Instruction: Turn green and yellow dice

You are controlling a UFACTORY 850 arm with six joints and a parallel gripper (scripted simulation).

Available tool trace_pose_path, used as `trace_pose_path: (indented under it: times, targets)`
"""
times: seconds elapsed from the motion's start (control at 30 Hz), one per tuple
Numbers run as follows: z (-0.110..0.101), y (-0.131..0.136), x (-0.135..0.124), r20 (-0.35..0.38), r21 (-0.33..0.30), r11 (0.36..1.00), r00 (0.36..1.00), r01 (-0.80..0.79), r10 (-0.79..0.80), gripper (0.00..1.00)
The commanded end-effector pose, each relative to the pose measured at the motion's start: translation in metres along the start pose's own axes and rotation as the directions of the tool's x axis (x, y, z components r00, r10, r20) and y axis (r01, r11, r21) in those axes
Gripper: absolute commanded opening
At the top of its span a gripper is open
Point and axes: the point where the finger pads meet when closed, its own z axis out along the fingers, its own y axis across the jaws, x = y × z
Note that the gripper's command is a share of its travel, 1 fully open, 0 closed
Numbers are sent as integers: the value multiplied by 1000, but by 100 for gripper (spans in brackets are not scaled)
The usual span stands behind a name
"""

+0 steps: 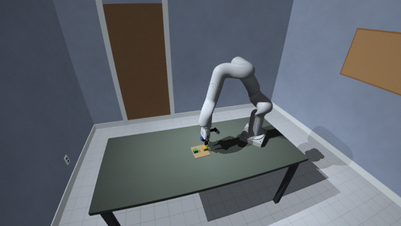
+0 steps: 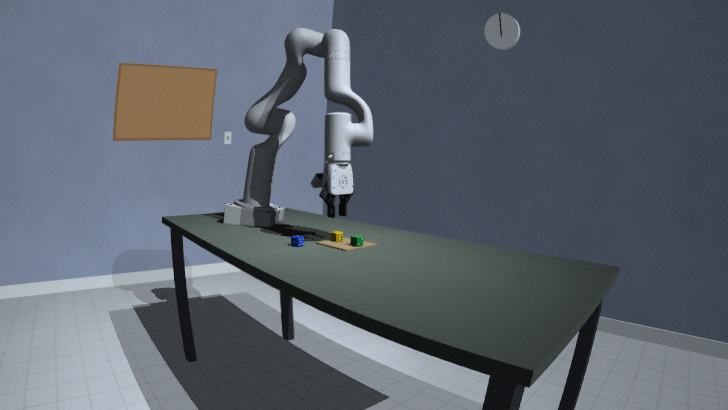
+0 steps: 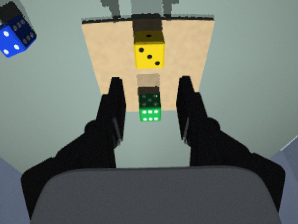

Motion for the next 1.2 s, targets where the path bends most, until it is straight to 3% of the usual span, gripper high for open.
trace_pose_path:
  times: [0.0,0.1,0.13,0.87,1.17]
  targets:
    - [-13,1,-1,-20,17,1000,1000,-1,2,47]
    - [-13,1,-1,-20,17,1000,1000,-1,2,47]
    - [-13,1,-1,-20,17,1000,1000,-1,2,100]
    - [-14,1,-1,-20,17,1000,1000,-1,2,100]
    - [-28,1,-1,-20,17,1000,1000,-1,2,100]
